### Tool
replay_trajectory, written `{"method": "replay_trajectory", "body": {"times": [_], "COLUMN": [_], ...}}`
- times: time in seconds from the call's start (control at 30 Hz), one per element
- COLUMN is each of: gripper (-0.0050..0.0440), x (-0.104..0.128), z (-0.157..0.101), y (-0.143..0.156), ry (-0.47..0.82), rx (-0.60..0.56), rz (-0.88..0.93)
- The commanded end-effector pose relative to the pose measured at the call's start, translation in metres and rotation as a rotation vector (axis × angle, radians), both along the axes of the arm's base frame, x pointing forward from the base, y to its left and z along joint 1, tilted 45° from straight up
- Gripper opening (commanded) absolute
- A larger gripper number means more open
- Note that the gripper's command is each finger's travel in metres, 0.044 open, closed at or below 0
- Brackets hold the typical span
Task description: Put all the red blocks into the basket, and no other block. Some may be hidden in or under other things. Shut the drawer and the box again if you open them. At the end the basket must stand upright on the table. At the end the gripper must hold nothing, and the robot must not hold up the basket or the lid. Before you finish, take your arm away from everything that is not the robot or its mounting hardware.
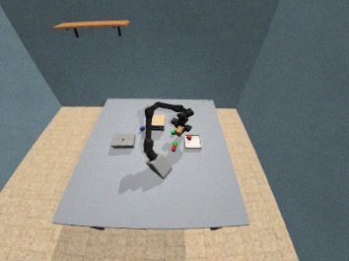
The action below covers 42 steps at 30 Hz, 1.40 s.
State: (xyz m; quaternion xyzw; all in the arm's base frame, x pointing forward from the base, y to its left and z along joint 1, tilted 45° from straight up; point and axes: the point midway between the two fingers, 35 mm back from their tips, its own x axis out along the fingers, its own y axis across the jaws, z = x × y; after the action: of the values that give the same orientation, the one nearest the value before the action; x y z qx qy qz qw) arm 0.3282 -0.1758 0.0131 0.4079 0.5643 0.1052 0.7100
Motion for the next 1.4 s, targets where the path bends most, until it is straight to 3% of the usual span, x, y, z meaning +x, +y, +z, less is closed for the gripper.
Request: {"method": "replay_trajectory", "body": {"times": [0.0,0.3,1.2,1.23,1.37], "gripper": [0.0,0.0,0.0,0.044,0.044], "x": [0.001,0.009,0.014,0.014,0.014], "z": [-0.003,-0.02,-0.032,-0.032,-0.032], "y": [0.002,0.017,0.026,0.026,0.026], "ry": [0.002,0.002,0.002,0.002,0.002], "rx": [0.005,0.005,0.005,0.005,0.005], "rz": [-0.008,-0.008,-0.008,-0.008,-0.008]}}
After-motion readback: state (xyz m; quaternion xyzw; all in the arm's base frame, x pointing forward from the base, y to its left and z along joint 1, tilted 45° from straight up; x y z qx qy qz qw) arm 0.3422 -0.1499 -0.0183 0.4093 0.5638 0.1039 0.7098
